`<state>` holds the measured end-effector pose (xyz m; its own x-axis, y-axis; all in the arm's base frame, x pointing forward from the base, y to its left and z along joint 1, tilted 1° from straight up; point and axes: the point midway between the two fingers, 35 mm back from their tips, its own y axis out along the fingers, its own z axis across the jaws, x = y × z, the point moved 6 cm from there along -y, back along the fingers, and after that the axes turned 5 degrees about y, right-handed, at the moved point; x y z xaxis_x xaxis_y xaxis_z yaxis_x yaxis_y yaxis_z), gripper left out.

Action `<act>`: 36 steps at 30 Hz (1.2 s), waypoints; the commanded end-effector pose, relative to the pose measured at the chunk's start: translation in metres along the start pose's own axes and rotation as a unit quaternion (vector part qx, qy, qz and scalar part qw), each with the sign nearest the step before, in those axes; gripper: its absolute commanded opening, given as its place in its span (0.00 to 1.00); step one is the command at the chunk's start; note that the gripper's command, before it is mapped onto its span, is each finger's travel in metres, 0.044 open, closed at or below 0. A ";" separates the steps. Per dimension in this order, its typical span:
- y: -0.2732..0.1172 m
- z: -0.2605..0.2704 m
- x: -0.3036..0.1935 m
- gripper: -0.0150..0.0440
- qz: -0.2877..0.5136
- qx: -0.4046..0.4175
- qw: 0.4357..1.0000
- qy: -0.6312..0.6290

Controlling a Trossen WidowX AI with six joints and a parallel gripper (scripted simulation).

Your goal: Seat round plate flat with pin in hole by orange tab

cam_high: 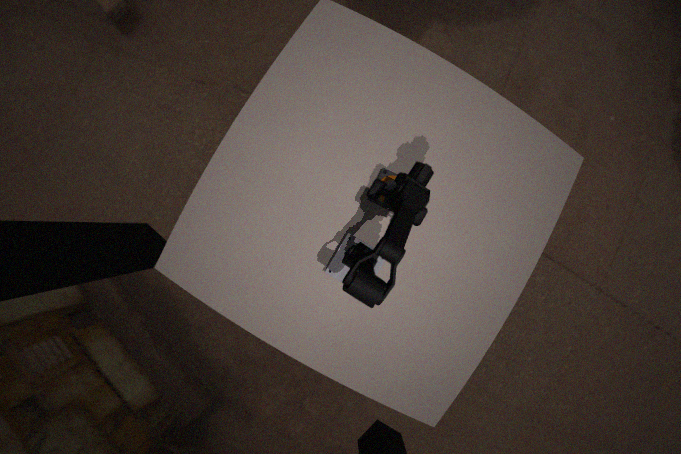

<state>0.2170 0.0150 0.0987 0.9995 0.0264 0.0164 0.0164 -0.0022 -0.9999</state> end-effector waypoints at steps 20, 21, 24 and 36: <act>0.011 -0.014 0.013 0.25 0.003 0.002 1.000 -0.002; 0.011 -0.014 0.014 0.25 0.003 0.002 1.000 -0.002; 0.011 -0.016 0.015 0.25 0.002 0.002 1.000 -0.002; 0.011 -0.023 0.025 0.25 0.002 0.002 1.000 -0.002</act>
<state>0.2362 -0.0048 0.0872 0.9996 0.0271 0.0031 0.0030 0.0026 -1.0000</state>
